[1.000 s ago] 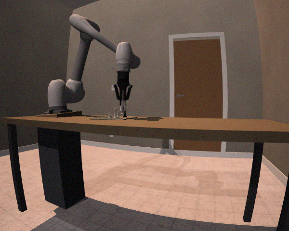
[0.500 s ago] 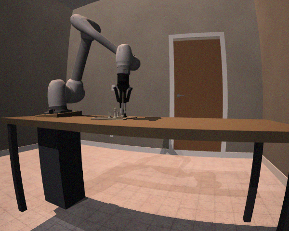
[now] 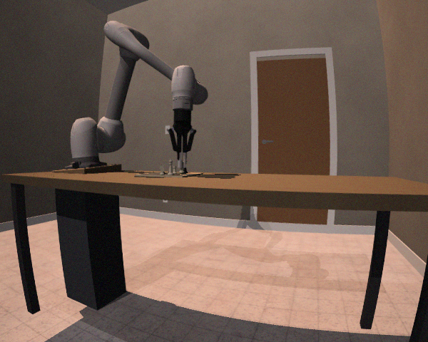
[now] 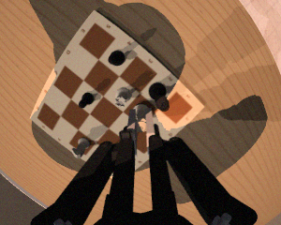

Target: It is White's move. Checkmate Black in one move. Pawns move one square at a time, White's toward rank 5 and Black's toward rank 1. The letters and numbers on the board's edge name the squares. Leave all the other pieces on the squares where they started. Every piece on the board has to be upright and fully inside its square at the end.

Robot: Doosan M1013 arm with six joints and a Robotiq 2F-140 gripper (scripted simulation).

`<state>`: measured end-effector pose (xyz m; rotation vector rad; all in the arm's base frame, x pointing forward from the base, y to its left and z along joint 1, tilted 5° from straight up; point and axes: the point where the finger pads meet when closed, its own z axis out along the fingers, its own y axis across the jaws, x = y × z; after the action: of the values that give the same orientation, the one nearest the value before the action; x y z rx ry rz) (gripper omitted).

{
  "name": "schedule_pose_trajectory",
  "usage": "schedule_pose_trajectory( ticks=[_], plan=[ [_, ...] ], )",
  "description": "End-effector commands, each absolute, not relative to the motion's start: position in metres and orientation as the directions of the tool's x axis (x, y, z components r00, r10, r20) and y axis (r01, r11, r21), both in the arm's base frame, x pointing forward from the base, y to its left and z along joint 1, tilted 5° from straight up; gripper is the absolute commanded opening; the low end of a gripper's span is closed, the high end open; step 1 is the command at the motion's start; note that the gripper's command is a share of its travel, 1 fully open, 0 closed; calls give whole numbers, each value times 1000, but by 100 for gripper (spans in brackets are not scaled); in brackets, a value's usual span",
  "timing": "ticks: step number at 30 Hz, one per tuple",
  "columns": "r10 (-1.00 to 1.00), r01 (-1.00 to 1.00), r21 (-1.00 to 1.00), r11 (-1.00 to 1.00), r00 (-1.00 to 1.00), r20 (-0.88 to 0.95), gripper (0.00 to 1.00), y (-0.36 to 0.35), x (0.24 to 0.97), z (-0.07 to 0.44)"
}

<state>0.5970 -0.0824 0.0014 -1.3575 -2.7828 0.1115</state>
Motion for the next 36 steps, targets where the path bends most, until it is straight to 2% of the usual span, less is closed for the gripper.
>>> schedule_pose_trajectory(
  ticks=[1,36],
  plan=[
    [788,785,-83,614,-615,7,0,-82,597,1],
    [788,785,-83,614,-615,7,0,-83,597,-2]
  ],
)
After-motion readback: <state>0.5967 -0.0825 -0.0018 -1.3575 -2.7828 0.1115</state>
